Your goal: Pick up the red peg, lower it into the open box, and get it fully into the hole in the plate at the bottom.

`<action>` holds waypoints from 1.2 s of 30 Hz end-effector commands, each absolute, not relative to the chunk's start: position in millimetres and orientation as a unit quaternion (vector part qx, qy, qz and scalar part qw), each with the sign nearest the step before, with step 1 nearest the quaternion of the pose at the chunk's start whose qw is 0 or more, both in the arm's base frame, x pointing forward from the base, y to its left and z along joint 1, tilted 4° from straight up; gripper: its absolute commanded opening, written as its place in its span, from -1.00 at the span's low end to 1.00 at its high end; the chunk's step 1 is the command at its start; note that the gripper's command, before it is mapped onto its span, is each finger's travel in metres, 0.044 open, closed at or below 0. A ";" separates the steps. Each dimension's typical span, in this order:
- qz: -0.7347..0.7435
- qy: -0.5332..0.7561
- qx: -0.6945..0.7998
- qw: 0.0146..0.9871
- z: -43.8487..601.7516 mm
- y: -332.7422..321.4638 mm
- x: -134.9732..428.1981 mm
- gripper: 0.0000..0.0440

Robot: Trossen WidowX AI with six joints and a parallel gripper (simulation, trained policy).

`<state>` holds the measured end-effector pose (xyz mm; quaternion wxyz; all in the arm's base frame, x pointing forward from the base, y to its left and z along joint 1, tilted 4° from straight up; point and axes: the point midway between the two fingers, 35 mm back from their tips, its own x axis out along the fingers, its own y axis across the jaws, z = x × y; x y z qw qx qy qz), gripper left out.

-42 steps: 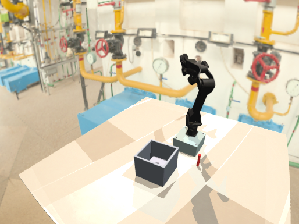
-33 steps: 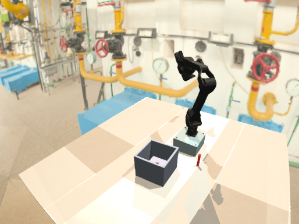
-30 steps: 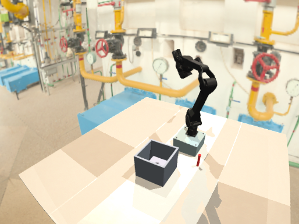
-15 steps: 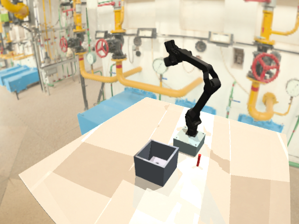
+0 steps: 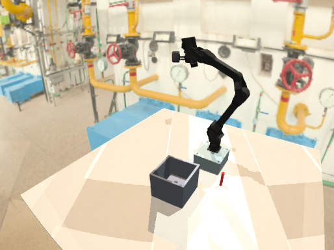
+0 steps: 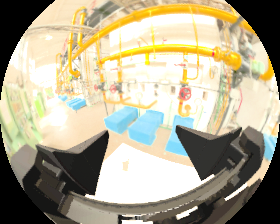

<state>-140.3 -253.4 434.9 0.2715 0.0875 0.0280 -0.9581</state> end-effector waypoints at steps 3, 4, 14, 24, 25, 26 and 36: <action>-0.938 -0.032 0.092 0.332 452.4 -260.5 -112.5 1.00; -0.933 -0.044 0.094 0.344 455.4 -261.7 -106.6 1.00; -0.867 -0.151 0.136 0.455 478.6 -266.3 -48.3 1.00; -0.782 -0.235 0.212 0.538 487.6 -262.6 5.3 1.00; -0.773 -0.242 0.220 0.544 487.9 -261.9 10.4 1.00; -0.763 -0.248 0.229 0.551 488.1 -261.1 15.5 1.00; -0.669 -0.297 0.326 0.598 486.3 -250.7 64.3 1.00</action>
